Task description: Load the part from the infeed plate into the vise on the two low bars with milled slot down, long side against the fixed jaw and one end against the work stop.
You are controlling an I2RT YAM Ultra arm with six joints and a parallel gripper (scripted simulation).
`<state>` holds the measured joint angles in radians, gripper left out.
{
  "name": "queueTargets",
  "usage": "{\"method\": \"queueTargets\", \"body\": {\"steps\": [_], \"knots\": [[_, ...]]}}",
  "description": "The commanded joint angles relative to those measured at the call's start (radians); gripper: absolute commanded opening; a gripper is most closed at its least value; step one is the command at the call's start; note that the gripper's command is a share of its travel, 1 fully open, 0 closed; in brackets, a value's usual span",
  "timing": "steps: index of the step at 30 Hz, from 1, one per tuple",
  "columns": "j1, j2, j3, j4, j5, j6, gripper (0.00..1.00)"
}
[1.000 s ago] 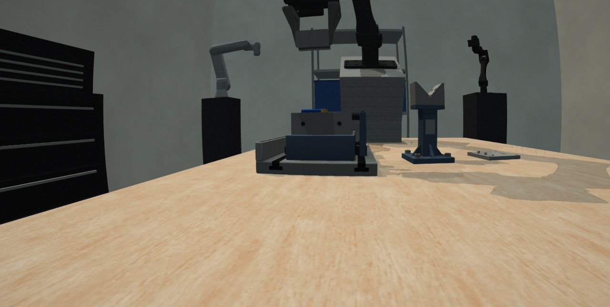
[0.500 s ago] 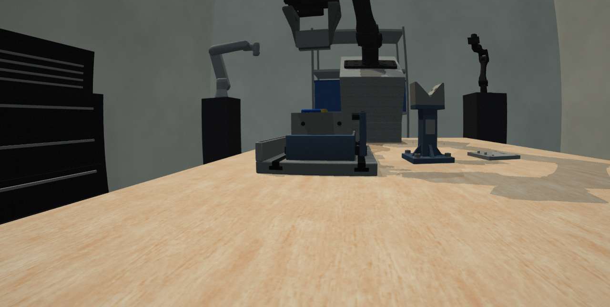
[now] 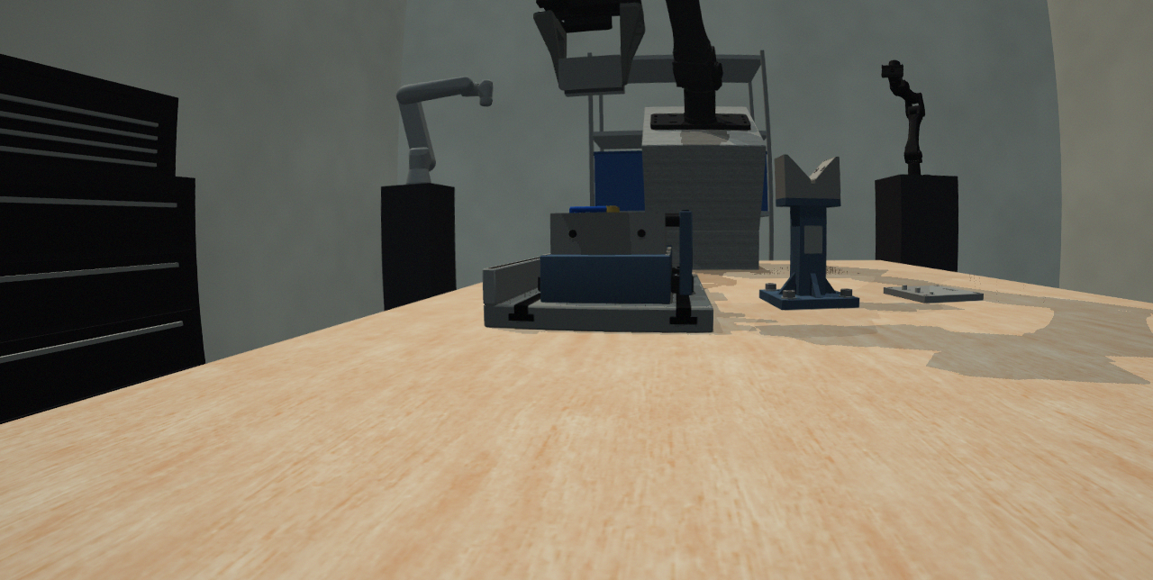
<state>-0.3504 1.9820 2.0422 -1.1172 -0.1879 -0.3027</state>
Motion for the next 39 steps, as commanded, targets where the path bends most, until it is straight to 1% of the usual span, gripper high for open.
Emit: {"method": "queueTargets", "body": {"steps": [1,10,11,16,20,24,27,28,29,32,33,35,37,38,39], "knots": [[-0.015,-0.015,0.038,-0.013,-0.006,0.006,0.0],[-0.014,-0.008,0.036,0.003,-0.006,0.008,0.0],[-0.014,-0.03,0.033,0.009,-0.005,0.007,0.0],[-0.009,-0.005,0.032,0.024,-0.004,0.012,0.0],[-0.002,-0.004,0.027,0.033,-0.002,0.012,0.0],[0.006,0.007,-0.018,0.044,0.001,0.014,0.0],[0.007,0.012,-0.013,0.049,0.002,0.015,0.0],[-0.002,-0.013,0.014,0.054,0.002,0.014,0.0],[-0.001,-0.007,0.013,0.058,0.003,0.015,0.0],[0.007,0.03,-0.033,0.069,0.004,0.018,0.0],[0.009,0.036,-0.035,0.074,0.005,0.018,0.0],[0.011,0.041,-0.027,0.084,0.007,0.02,0.0],[0.01,0.016,-0.029,0.093,0.007,0.021,0.0],[0.01,0.013,-0.013,0.1,0.007,0.022,0.0],[0.011,0.016,-0.014,0.105,0.007,0.023,0.0]]}}
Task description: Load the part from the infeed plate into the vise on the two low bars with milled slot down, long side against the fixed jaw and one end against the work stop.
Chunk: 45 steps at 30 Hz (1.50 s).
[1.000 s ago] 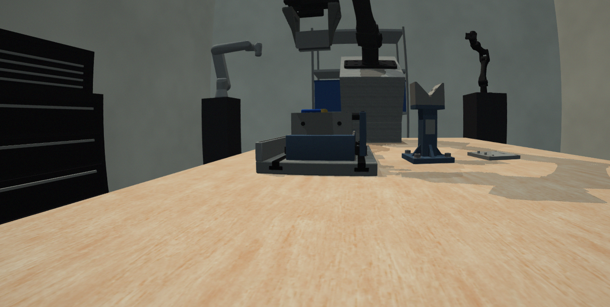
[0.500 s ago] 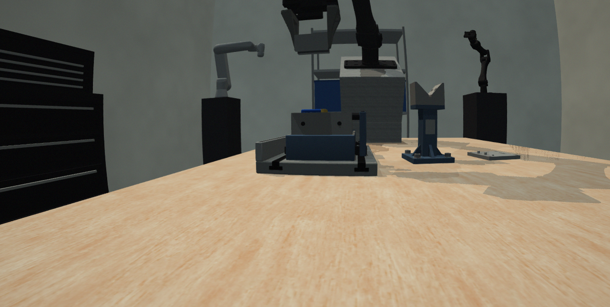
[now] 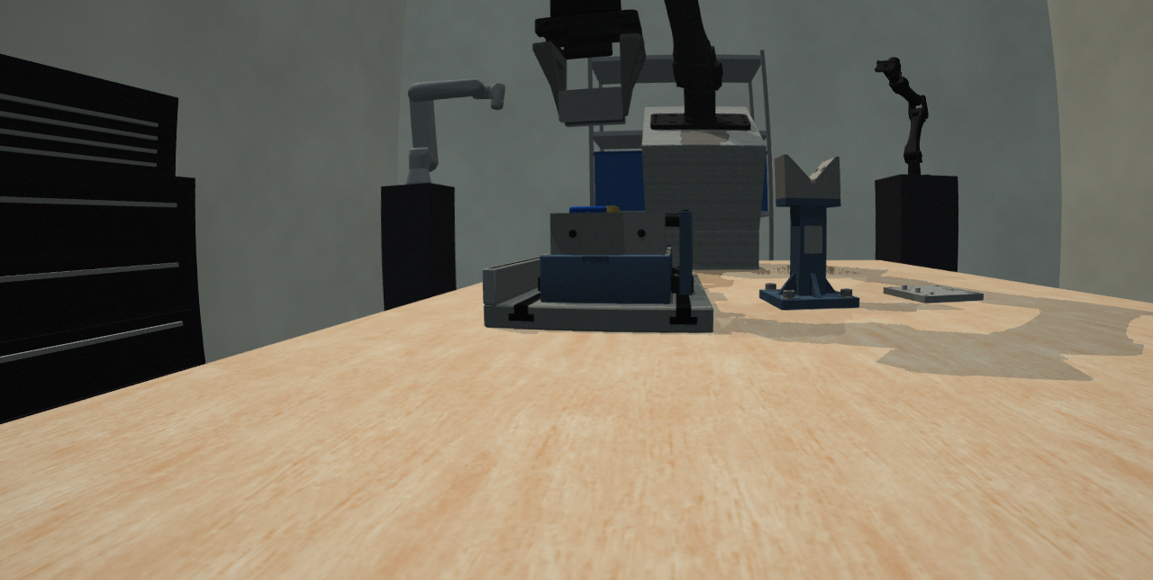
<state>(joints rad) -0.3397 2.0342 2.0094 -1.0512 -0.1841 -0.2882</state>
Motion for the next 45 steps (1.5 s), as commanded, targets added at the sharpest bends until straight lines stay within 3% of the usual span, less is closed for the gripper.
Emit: {"method": "queueTargets", "body": {"steps": [1,3,5,6,8,14,17,20,37,45], "knots": [[0.001,-0.025,0.006,0.043,0.004,0.009,0.0],[0.006,0.01,-0.02,0.054,0.006,0.01,0.0],[0.006,0.01,-0.02,0.054,0.006,0.01,0.0],[0.001,-0.007,0.017,0.061,0.006,0.01,0.0],[0.005,-0.013,0.002,0.071,0.007,0.012,0.0],[0.008,0.043,-0.02,0.103,0.009,0.017,0.0],[0.01,0.017,-0.016,0.116,0.011,0.018,0.0],[0.017,0.053,-0.003,0.13,0.009,0.02,0.0],[0.021,0.073,-0.029,0.172,0.014,0.025,0.0],[0.021,0.092,-0.004,0.181,0.014,0.025,0.0]]}}
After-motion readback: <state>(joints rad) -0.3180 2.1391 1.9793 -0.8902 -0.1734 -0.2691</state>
